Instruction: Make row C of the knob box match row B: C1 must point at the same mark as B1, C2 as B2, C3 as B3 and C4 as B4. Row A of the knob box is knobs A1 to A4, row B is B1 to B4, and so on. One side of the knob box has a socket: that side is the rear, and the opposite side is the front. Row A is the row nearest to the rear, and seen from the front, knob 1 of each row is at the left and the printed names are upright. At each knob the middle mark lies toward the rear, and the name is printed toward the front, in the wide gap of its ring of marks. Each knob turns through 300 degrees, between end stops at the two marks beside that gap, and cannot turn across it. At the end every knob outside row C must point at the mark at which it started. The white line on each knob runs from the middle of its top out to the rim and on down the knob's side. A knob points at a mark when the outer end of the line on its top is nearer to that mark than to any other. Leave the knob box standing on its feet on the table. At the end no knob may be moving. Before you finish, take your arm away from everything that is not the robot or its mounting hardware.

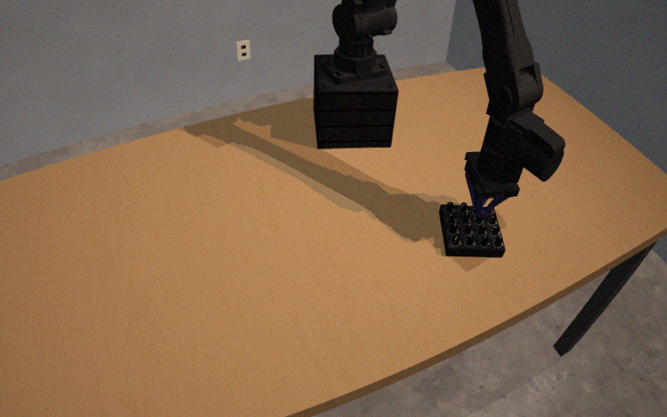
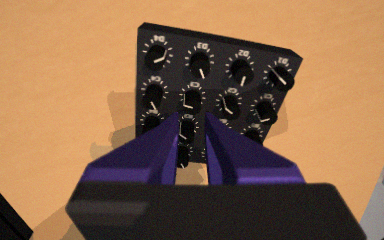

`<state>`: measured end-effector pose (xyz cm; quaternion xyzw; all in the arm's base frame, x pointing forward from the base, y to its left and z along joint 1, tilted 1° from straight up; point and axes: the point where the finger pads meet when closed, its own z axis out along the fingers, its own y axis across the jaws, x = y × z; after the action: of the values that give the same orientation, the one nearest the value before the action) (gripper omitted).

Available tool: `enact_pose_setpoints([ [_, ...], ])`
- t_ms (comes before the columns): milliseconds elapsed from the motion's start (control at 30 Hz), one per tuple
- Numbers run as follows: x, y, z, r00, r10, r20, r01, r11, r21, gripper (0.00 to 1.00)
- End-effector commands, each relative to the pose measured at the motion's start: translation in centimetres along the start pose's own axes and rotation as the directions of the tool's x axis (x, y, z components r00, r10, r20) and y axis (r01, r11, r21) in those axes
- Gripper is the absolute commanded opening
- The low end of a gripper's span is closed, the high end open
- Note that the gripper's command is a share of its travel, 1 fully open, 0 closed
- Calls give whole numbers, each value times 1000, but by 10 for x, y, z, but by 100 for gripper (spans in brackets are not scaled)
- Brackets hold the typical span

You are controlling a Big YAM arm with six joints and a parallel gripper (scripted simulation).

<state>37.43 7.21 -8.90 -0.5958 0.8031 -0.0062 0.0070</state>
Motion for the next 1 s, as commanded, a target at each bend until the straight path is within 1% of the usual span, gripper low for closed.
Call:
enact_pose_setpoints([
  [0,-1,-4,1,1000,-7,9,7,1000,7,18],
  [500,-2,-4,1,1000,-7,9,7,1000,7,18],
  [800,-10,-15,-3,1000,-7,16,6,1000,20,18],
  [967,-8,-11,-1,1000,-7,12,7,1000,12,18],
])
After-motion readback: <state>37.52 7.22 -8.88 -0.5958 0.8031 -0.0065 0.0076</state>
